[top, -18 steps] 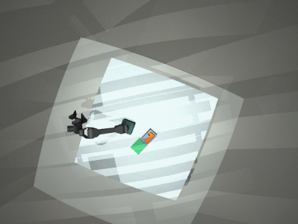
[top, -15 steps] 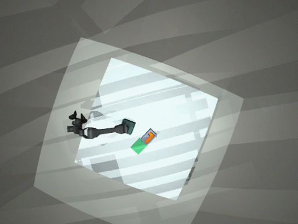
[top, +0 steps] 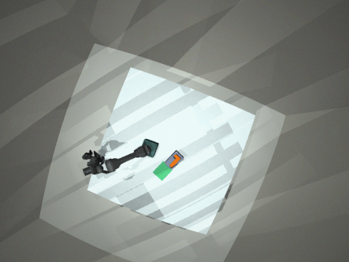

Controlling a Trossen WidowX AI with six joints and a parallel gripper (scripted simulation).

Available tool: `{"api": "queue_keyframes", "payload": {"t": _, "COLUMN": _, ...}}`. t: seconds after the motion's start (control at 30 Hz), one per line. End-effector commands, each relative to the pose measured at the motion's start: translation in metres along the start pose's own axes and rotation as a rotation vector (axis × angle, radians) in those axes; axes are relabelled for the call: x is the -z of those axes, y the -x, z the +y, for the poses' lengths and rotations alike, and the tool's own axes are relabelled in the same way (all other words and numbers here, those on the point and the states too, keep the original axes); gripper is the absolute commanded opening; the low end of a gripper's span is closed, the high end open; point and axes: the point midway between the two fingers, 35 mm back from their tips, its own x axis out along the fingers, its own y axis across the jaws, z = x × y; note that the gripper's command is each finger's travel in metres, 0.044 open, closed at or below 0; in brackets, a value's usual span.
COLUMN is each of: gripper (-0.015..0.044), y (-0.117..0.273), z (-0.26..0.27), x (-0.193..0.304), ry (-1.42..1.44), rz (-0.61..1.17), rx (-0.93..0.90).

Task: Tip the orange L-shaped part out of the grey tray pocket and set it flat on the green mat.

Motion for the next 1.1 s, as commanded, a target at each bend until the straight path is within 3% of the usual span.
{"api": "queue_keyframes", "payload": {"t": 0.0, "gripper": 0.018, "y": 0.044, "z": 0.025, "x": -0.024, "ry": 0.058, "rz": -0.11, "rx": -0.04}}
{"api": "queue_keyframes", "payload": {"t": 0.23, "gripper": 0.018, "y": 0.153, "z": 0.083, "x": -0.06, "ry": 0.128, "rz": -0.34, "rx": -0.137}}
{"api": "queue_keyframes", "payload": {"t": 0.47, "gripper": 0.018, "y": 0.266, "z": 0.145, "x": -0.06, "ry": 0.213, "rz": -0.55, "rx": -0.272}}
{"api": "queue_keyframes", "payload": {"t": 0.77, "gripper": 0.018, "y": 0.402, "z": 0.215, "x": 0.001, "ry": 0.388, "rz": -0.779, "rx": -0.451}}
{"api": "queue_keyframes", "payload": {"t": 1.07, "gripper": 0.018, "y": 0.501, "z": 0.269, "x": 0.114, "ry": 0.654, "rz": -0.947, "rx": -0.598}}
